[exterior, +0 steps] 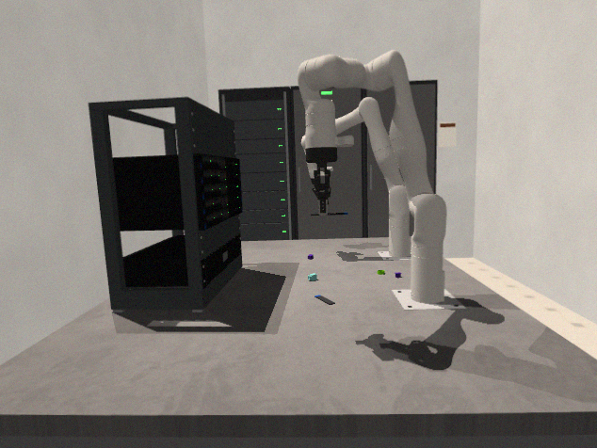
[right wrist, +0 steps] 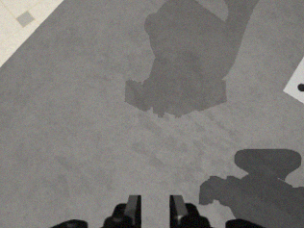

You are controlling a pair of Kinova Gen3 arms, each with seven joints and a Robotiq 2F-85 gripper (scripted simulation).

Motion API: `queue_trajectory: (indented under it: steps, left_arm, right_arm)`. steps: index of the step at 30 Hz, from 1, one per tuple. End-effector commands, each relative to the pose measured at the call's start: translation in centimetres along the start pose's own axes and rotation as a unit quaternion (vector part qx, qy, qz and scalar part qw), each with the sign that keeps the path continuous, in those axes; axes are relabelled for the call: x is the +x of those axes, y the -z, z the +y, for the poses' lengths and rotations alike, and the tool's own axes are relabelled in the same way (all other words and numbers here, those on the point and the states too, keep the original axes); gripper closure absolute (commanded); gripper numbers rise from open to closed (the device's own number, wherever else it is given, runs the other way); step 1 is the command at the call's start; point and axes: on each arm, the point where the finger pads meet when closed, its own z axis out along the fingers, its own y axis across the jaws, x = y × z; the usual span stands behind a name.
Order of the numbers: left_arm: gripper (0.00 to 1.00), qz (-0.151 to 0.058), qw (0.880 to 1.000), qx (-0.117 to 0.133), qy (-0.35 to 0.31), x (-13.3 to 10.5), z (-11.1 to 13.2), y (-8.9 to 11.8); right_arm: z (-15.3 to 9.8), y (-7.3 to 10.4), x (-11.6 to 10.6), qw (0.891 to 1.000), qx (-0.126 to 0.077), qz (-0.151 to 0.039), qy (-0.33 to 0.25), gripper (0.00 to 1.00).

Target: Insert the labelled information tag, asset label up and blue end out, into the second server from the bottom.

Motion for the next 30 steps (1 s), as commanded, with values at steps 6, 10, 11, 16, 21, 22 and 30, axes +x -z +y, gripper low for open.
queue_trajectory:
  steps: [6,10,11,16,21,22,30]
  left_arm:
    - [0.809,-0.001,1.000,0.000,0.000,0.0,0.0,0.0]
    - [0.809,-0.001,1.000,0.000,0.000,0.0,0.0,0.0]
    - [0.809,-0.001,1.000,0.000,0.000,0.0,0.0,0.0]
    - [0.809,-0.001,1.000,0.000,0.000,0.0,0.0,0.0]
    - [0.809,-0.001,1.000,0.000,0.000,0.0,0.0,0.0]
    - [0.809,-0.001,1.000,0.000,0.000,0.0,0.0,0.0]
    - [0.809,-0.001,1.000,0.000,0.000,0.0,0.0,0.0]
  right_arm:
    - [2.0,-1.2,-2.4,0.991,0.030,0.056,0.119,0.739]
    - [3.0,-1.7,-3.4,0.979,0.046,0.085,0.178,0.739]
    - [3.0,-1.7,-3.4,0.979,0.046,0.085,0.178,0.739]
    - [4.0,-2.1,-4.5,0.962,0.063,0.114,0.238,0.739]
    - [5.2,-2.5,-5.8,0.933,0.086,0.153,0.313,0.739]
    - [5.5,-2.6,-6.1,0.926,0.091,0.161,0.328,0.739]
    - [7.1,-2.8,-7.7,0.877,0.122,0.209,0.416,0.739]
